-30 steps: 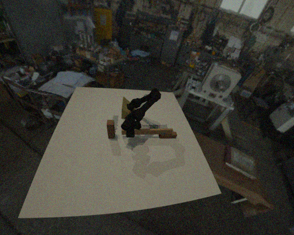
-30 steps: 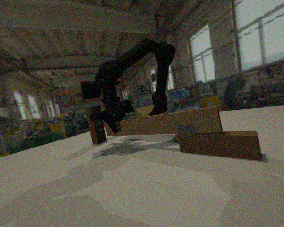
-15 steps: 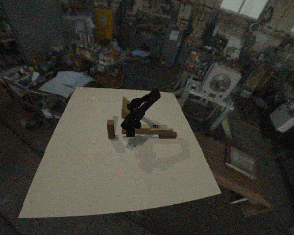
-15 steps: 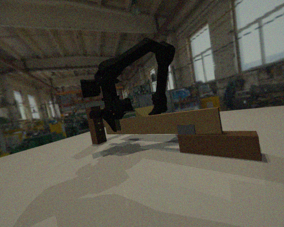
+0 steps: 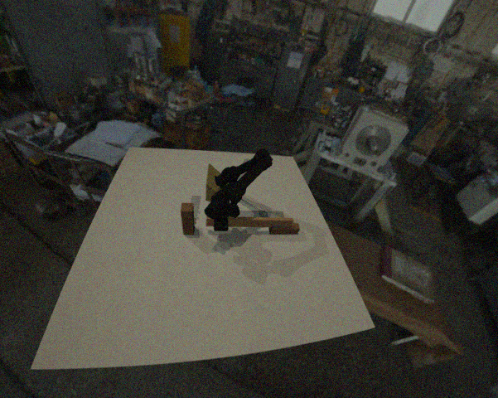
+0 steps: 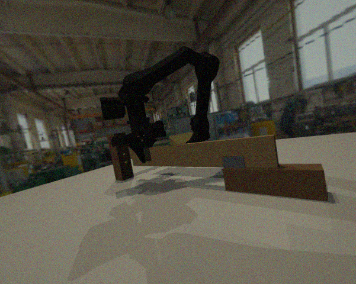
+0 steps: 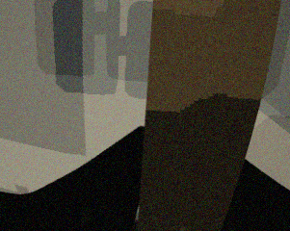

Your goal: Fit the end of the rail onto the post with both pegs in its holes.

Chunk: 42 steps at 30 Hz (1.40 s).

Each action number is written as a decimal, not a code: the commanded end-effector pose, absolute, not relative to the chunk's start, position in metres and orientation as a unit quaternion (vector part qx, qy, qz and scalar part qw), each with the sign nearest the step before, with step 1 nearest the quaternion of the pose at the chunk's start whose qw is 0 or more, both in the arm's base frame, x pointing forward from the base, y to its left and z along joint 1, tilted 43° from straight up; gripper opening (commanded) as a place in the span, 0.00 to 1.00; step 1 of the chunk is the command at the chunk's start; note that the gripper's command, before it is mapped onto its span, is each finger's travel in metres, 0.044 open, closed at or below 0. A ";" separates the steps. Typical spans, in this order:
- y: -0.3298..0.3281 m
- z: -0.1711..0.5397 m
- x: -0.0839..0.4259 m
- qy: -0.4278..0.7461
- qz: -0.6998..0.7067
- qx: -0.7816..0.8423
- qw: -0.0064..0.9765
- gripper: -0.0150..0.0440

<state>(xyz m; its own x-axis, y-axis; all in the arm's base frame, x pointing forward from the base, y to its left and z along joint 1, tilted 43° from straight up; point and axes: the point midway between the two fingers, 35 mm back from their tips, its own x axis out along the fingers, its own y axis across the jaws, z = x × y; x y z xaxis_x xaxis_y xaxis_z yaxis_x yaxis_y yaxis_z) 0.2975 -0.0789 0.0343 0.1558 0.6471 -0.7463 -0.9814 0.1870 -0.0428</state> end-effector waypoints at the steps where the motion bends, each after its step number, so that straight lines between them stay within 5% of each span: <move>1: -0.080 0.036 0.299 0.300 0.572 -0.276 0.712 0.25; 42: -0.078 0.034 0.297 0.300 0.572 -0.276 0.712 0.25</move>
<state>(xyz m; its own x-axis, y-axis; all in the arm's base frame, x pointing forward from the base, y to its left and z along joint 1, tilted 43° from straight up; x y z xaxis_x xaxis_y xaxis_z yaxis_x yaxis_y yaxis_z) 0.2968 -0.0776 0.0330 0.1622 0.6495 -0.7428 -0.9804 0.1912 -0.0469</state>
